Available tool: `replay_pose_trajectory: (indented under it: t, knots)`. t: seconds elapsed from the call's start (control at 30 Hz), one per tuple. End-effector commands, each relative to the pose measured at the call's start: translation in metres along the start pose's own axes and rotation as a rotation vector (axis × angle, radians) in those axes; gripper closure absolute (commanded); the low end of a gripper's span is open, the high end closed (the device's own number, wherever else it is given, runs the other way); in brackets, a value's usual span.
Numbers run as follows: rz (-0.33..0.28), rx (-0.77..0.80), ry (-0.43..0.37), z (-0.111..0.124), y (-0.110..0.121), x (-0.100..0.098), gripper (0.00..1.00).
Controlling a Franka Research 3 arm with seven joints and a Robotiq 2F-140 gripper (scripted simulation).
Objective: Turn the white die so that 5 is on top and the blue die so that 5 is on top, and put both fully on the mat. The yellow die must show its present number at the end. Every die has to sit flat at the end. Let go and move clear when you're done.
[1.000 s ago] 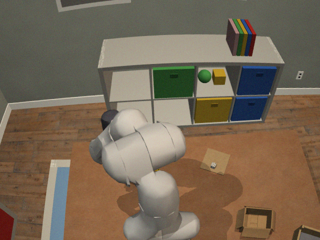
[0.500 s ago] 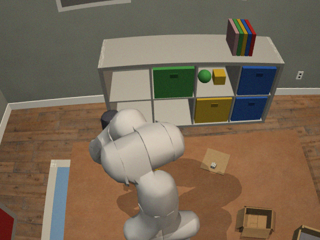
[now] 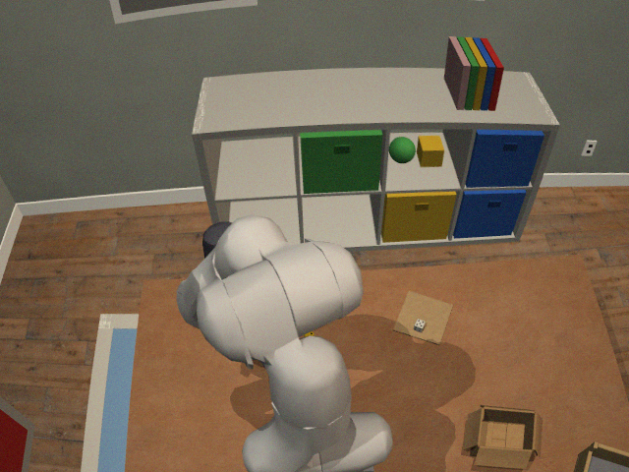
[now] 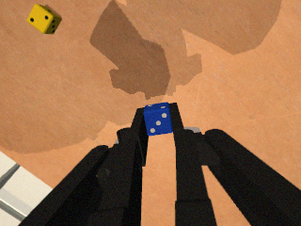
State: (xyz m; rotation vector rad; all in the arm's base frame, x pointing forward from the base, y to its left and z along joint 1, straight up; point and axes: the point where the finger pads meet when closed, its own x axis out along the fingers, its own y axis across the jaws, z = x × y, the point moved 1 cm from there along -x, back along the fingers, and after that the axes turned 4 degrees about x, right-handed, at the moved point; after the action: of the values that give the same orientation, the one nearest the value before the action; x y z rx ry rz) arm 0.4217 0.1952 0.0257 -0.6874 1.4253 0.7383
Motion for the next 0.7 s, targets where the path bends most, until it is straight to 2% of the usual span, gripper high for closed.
replay_pose_trajectory:
  t: [0.0, 0.07, 0.27, 0.67]
  knots:
    - [-0.013, 0.039, -0.108, 0.0047, -0.0054, -0.0004, 0.79]
    - [-0.013, 0.039, -0.108, 0.0047, -0.0054, -0.0004, 0.79]
    - [-0.002, 0.037, -0.259, -0.0012, -0.0053, 0.0031, 0.79]
    - [0.003, 0.036, -0.348, -0.0041, -0.0051, 0.0039, 0.79]
